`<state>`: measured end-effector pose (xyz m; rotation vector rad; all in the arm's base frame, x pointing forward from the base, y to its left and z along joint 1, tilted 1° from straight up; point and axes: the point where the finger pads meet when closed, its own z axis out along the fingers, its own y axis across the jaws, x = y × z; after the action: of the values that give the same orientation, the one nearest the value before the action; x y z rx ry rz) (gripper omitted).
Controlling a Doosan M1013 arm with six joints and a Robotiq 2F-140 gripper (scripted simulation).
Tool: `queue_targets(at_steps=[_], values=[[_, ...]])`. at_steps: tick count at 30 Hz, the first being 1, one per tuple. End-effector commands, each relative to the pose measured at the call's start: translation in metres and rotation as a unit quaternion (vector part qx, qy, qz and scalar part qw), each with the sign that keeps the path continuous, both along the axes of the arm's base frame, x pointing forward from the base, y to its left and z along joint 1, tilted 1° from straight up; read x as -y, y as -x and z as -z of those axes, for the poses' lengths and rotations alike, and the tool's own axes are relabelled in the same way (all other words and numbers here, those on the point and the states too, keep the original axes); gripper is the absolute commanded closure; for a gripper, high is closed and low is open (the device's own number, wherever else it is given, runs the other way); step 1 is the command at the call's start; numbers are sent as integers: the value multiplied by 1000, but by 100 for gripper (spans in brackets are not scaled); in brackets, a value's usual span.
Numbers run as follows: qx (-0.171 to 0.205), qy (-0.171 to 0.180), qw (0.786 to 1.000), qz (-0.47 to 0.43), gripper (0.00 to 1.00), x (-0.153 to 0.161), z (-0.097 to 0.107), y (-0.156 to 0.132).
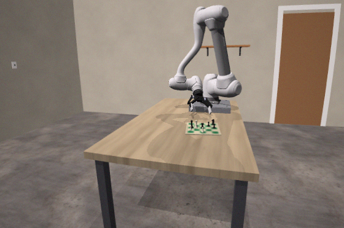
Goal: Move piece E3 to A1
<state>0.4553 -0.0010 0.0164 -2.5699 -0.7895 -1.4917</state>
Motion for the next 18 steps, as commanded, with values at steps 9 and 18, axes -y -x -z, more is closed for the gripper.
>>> queue_targets(at_steps=[9,18], values=[[0,0,1000,0,0,0,-53,-1],[0,0,1000,0,0,0,-84,-2]])
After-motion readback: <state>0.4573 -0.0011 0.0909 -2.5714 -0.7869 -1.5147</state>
